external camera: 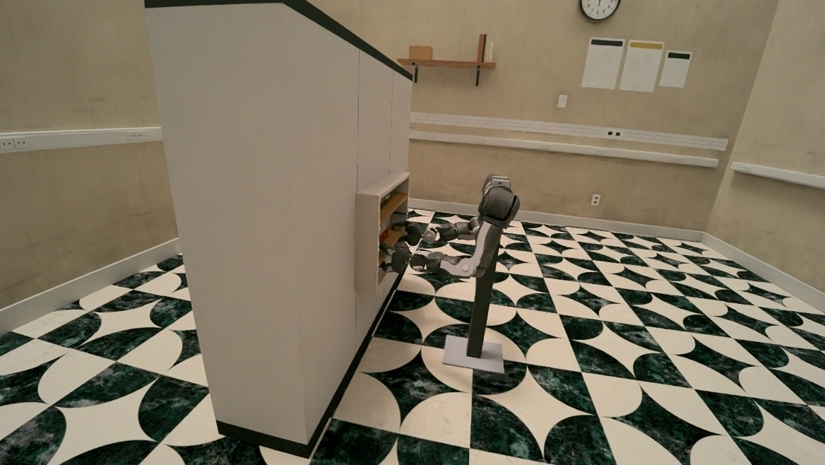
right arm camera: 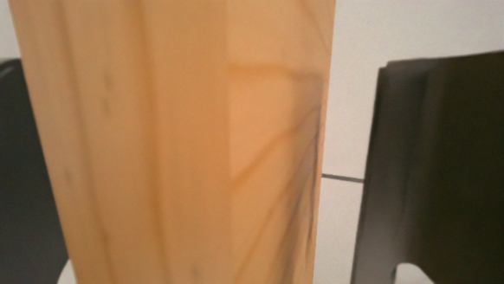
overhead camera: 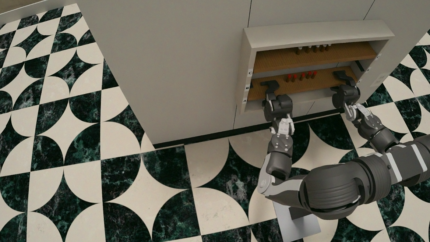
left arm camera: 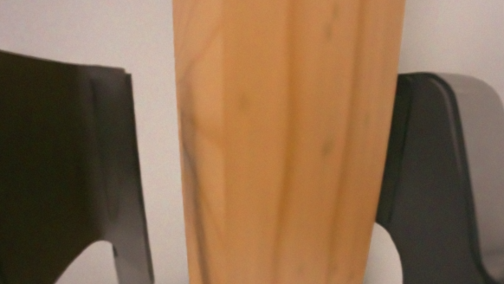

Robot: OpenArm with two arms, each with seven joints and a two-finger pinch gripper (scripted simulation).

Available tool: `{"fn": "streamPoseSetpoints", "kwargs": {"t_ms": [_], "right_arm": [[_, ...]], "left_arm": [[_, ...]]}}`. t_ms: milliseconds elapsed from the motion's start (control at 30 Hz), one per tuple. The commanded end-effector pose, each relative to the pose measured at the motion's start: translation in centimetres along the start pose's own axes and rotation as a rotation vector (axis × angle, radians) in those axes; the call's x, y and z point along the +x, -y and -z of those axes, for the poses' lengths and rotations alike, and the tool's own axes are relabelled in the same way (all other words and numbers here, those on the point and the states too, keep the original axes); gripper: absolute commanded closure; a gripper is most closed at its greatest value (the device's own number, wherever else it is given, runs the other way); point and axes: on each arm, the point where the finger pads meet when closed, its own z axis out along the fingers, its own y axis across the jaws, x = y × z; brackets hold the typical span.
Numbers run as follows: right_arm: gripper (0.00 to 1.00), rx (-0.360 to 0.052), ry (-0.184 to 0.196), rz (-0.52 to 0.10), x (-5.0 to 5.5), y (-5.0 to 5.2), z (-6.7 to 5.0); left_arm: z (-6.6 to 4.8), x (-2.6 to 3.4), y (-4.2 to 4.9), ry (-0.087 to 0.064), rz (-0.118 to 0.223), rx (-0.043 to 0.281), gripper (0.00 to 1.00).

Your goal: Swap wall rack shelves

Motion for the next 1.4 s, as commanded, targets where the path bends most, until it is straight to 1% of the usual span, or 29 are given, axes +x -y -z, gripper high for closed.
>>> {"fn": "streamPoseSetpoints", "kwargs": {"t_ms": [0, 233, 300, 800, 867, 1367], "right_arm": [[0.73, -0.006, -0.004, 0.0, 0.1, -0.2, -0.1], [0.67, -0.006, -0.004, 0.0, 0.1, -0.2, -0.1], [0.67, -0.006, -0.004, 0.0, 0.1, -0.2, -0.1], [0.67, -0.006, -0.004, 0.0, 0.1, -0.2, 1.8], [0.67, -0.006, -0.004, 0.0, 0.1, -0.2, 1.8], [0.67, -0.006, -0.004, 0.0, 0.1, -0.2, 3.7]], "left_arm": [[-0.1, -0.08, 0.21, 0.002, 0.002, 0.007, 0.73], [-0.1, -0.08, 0.21, 0.002, 0.002, 0.007, 0.67], [-0.1, -0.08, 0.21, 0.002, 0.002, 0.007, 0.67], [1.8, -0.07, 0.2, 0.002, 0.002, 0.007, 0.67], [1.8, -0.07, 0.2, 0.002, 0.002, 0.007, 0.67], [3.7, -0.07, 0.18, 0.002, 0.002, 0.007, 0.67]]}}
